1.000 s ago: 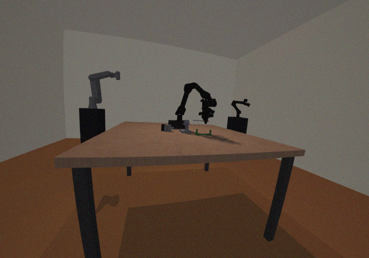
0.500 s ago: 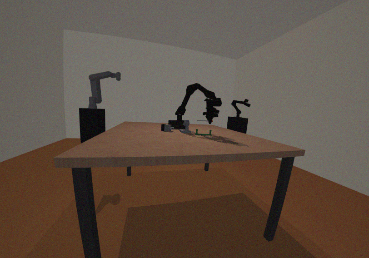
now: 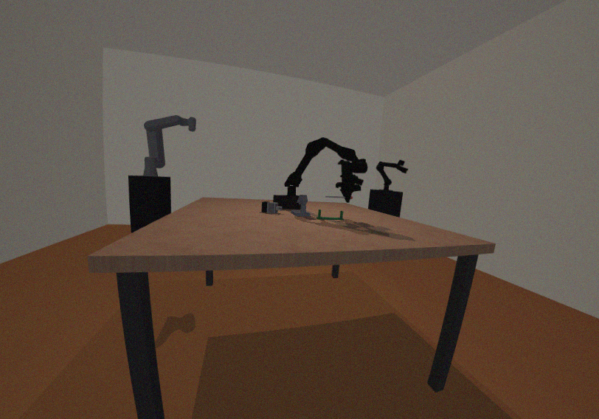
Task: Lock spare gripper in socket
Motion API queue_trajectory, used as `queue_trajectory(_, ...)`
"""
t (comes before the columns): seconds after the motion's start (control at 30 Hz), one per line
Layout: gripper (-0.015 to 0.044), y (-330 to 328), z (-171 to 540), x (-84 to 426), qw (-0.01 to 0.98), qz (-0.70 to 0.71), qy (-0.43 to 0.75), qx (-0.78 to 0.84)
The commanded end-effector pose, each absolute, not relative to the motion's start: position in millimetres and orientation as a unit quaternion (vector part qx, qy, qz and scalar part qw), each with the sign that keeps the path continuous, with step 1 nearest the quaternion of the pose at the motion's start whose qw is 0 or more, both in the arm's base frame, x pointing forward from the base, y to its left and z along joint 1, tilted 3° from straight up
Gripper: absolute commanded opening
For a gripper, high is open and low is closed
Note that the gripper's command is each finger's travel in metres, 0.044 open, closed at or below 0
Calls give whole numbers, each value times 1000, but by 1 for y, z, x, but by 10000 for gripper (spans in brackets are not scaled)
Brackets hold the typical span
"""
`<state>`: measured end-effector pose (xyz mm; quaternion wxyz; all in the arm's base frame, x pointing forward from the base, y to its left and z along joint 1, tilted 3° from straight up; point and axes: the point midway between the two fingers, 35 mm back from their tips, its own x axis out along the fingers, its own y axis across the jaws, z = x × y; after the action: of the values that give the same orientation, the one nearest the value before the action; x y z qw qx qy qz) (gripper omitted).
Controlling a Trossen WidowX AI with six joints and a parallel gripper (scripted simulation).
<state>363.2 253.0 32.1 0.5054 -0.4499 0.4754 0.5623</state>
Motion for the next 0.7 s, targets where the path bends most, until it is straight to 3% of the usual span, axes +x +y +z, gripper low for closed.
queue_trajectory(0.0,0,259,33,372,511,557,478,-448)
queue_trajectory(0.67,0,260,8,374,512,558,477,-447)
